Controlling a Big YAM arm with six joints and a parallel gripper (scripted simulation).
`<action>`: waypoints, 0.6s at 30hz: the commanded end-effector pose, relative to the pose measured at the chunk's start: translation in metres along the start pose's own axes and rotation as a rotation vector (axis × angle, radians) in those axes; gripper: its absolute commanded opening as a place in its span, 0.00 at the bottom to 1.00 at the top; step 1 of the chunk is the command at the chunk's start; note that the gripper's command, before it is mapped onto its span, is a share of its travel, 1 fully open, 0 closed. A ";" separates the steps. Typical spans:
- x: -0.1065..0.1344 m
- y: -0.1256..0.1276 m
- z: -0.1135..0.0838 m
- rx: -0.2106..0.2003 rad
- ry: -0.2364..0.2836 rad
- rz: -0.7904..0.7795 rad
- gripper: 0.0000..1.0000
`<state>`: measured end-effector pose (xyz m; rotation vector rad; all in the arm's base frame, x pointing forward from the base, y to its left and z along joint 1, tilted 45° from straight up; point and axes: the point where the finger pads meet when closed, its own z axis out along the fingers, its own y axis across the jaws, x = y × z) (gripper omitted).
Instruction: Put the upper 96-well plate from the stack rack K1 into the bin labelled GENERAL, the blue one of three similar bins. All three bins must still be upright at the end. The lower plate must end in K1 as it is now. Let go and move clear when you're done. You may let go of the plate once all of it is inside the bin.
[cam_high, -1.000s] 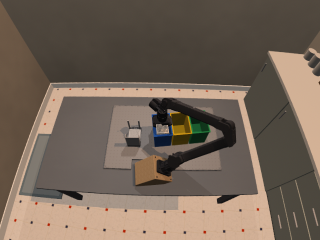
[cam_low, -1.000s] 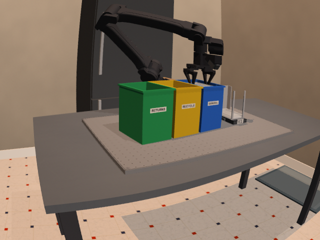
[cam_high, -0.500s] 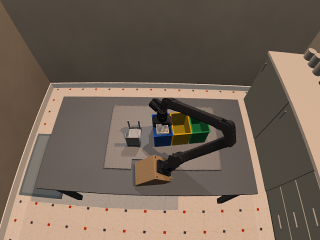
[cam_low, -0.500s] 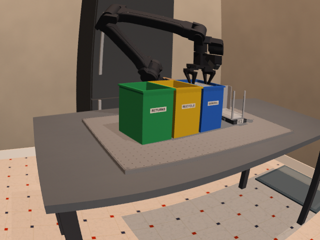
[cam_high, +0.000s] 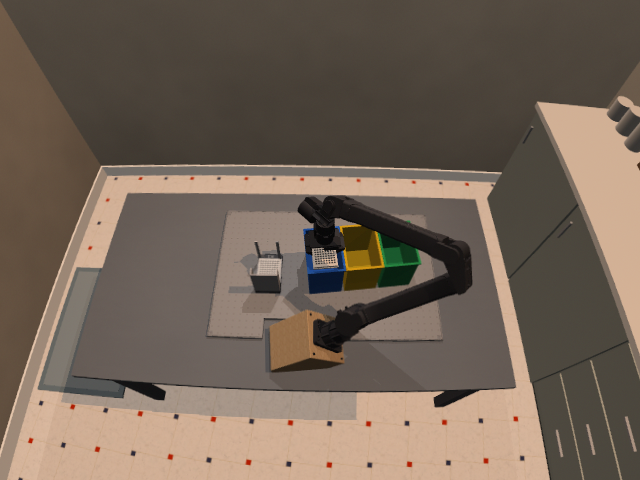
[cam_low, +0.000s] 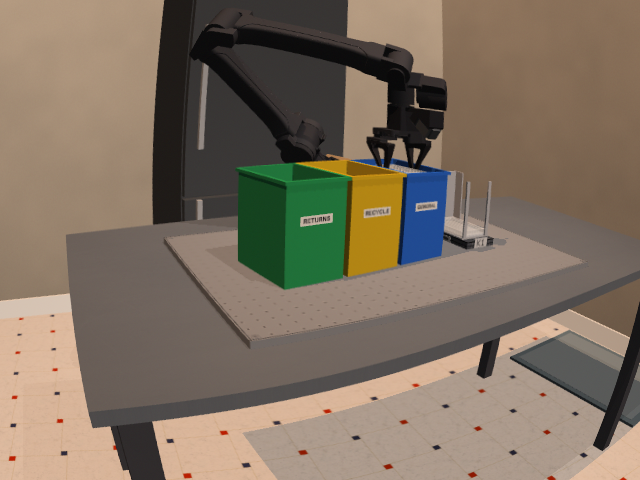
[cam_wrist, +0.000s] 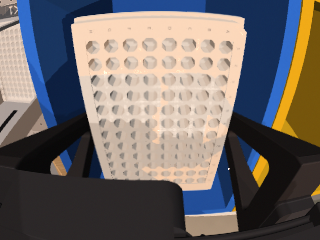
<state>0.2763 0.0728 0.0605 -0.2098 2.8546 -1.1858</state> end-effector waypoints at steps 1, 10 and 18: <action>-0.011 0.001 -0.007 -0.012 -0.020 0.014 0.00; -0.011 0.001 -0.007 -0.012 -0.020 0.014 0.00; -0.011 0.001 -0.007 -0.012 -0.020 0.014 0.99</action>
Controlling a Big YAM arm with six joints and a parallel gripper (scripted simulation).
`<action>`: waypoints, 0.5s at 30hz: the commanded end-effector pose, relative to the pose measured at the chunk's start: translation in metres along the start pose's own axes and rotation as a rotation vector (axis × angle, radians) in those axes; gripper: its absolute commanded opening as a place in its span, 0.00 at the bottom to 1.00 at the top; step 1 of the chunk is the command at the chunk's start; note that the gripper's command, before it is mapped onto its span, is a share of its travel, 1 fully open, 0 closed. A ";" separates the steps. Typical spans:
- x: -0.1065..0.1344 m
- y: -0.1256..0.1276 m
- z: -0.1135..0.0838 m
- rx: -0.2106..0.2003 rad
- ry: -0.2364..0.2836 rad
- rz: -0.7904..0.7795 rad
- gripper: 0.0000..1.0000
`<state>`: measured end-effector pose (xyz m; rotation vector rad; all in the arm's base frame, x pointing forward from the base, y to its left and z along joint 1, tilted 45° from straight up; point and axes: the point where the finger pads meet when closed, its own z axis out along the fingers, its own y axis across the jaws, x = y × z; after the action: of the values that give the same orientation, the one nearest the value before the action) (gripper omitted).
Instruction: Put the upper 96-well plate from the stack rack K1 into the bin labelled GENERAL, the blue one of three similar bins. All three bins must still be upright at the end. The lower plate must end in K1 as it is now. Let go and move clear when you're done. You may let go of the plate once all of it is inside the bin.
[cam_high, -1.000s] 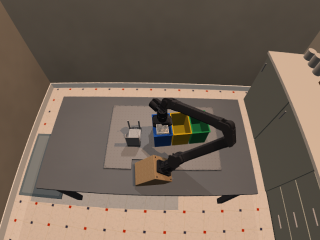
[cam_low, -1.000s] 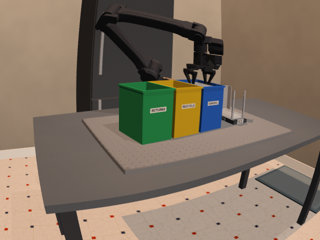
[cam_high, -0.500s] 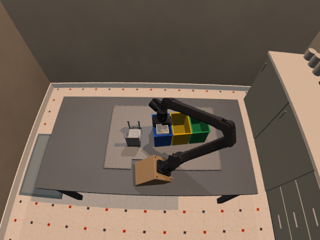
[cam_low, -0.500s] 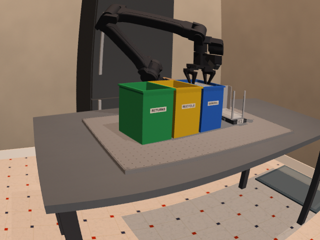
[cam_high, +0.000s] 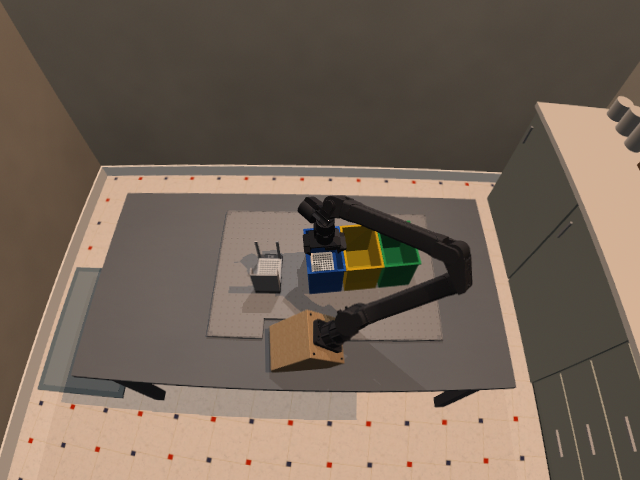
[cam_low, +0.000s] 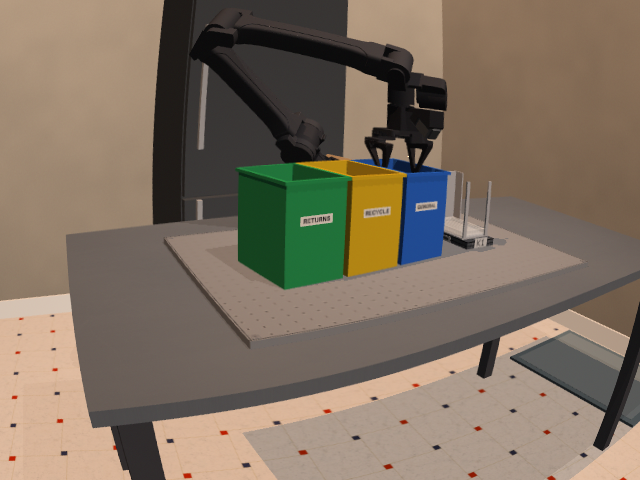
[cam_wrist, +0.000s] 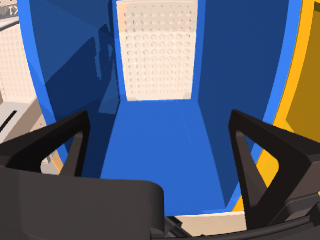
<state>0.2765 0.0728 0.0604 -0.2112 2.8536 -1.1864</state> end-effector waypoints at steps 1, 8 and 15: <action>-0.011 0.001 -0.007 -0.013 -0.019 0.015 0.99; -0.011 0.001 -0.007 -0.013 -0.019 0.015 0.99; -0.011 0.001 -0.007 -0.013 -0.019 0.015 0.82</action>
<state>0.2766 0.0728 0.0605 -0.2112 2.8536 -1.1864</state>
